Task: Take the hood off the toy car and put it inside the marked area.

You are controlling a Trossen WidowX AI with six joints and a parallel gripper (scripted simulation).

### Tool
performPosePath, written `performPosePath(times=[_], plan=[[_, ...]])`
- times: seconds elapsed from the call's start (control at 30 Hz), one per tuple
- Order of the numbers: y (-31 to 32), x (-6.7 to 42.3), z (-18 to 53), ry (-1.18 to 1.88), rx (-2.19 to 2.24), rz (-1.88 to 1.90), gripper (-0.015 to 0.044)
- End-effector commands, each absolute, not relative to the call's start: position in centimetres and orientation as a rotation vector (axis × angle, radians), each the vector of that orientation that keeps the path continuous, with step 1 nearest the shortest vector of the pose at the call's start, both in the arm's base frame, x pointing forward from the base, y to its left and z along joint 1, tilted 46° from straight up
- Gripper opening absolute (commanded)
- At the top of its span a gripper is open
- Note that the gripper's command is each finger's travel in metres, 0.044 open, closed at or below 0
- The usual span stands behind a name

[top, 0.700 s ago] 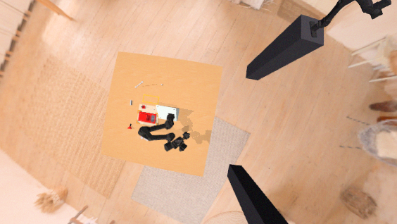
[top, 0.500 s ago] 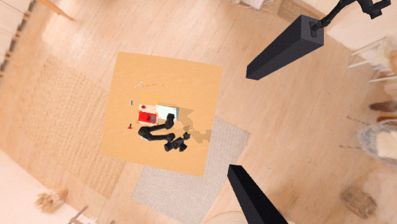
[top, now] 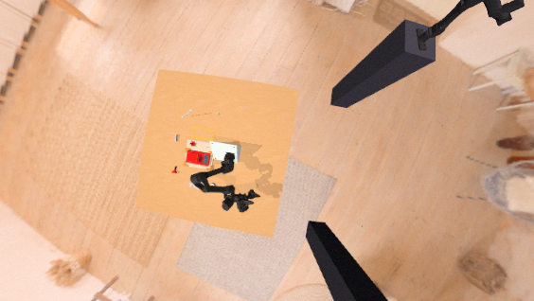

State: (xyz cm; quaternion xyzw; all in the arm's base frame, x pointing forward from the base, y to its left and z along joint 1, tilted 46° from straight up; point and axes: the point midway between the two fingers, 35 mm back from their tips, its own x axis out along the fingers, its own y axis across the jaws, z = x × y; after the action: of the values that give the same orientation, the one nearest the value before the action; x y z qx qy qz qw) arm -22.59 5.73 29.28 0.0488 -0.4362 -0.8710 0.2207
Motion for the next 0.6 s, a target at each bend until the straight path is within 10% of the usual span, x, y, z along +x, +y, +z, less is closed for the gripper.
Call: performPosePath(times=[0.0,0.57], plan=[[10.6,-22.4,30.1,-1.226,-0.01,-2.596,0.044],[28.1,-12.1,30.6,-1.319,-0.499,-3.317,0.044]])
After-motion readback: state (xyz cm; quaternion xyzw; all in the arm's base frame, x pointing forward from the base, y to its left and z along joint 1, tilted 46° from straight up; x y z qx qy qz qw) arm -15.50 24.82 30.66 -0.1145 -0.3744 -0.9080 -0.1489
